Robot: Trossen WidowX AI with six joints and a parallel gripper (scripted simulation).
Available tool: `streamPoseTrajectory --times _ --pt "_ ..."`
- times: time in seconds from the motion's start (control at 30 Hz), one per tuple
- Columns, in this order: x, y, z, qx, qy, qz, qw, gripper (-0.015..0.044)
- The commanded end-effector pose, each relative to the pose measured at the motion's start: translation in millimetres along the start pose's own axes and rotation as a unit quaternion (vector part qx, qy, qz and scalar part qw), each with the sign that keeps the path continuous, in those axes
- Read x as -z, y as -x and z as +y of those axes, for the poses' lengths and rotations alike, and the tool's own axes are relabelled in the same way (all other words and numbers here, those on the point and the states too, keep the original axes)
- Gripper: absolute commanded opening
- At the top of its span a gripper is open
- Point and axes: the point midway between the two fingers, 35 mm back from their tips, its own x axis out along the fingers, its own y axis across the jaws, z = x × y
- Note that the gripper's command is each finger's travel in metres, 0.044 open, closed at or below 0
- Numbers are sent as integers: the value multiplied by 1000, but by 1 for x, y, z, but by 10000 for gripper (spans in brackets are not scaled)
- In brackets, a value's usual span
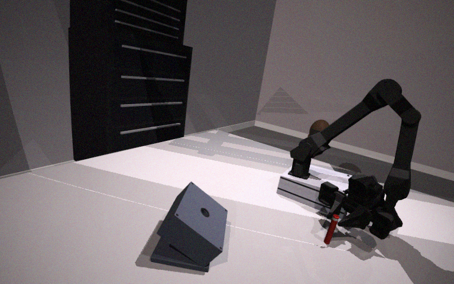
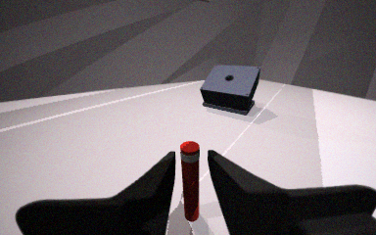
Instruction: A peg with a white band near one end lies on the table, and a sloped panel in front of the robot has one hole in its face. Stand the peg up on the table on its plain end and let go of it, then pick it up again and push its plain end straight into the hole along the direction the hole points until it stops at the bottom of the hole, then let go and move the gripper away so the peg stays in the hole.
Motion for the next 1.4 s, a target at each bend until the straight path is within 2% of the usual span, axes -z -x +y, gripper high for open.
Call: streamPoseTrajectory --times 0.0,1.23,1.37 --pt "0 0 0 0 0 0 1000 130" --pt "0 0 0 0 0 0 1000 130" --pt "0 0 0 0 0 0 1000 235"
